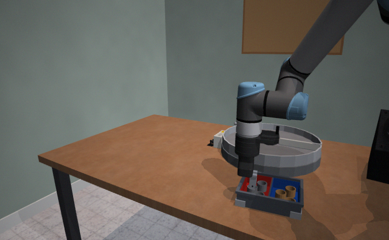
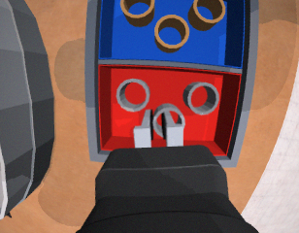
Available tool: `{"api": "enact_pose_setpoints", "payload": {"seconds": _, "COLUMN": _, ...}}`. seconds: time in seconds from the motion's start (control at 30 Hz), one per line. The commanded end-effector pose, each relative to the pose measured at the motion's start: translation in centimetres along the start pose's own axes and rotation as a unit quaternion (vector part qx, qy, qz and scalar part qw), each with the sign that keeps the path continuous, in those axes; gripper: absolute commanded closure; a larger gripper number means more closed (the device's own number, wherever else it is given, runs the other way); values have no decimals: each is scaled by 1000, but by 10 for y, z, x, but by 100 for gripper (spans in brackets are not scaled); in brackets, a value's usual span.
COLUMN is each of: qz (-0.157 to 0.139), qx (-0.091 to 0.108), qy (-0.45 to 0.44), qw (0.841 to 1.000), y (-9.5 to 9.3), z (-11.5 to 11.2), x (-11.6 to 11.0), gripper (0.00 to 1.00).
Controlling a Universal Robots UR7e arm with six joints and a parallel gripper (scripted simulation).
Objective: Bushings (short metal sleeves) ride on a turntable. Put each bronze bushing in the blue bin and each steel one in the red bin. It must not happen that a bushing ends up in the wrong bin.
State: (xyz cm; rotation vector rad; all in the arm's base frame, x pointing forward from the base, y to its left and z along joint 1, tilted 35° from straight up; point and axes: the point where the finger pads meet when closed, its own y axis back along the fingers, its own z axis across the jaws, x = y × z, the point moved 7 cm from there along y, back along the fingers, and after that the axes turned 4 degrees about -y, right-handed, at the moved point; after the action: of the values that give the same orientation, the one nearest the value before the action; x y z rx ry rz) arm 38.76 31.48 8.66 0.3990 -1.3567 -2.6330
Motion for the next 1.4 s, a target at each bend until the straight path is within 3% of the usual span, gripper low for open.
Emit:
{"api": "enact_pose_setpoints", "payload": {"seconds": 0.0, "qz": -1, "qx": 0, "qy": 0, "qw": 1000, "y": 0, "z": 0, "x": 0, "gripper": 100}}
{"api": "enact_pose_setpoints", "payload": {"seconds": 0.13, "qz": -1, "qx": 0, "qy": 0, "qw": 1000, "y": 0, "z": 0, "x": 0, "gripper": 100}}
{"api": "enact_pose_setpoints", "payload": {"seconds": 0.17, "qz": -1, "qx": 0, "qy": 0, "qw": 1000, "y": 0, "z": 0, "x": 0, "gripper": 58}}
{"api": "enact_pose_setpoints", "payload": {"seconds": 1.37, "qz": -1, "qx": 0, "qy": 0, "qw": 1000, "y": 0, "z": 0, "x": 0, "gripper": 58}}
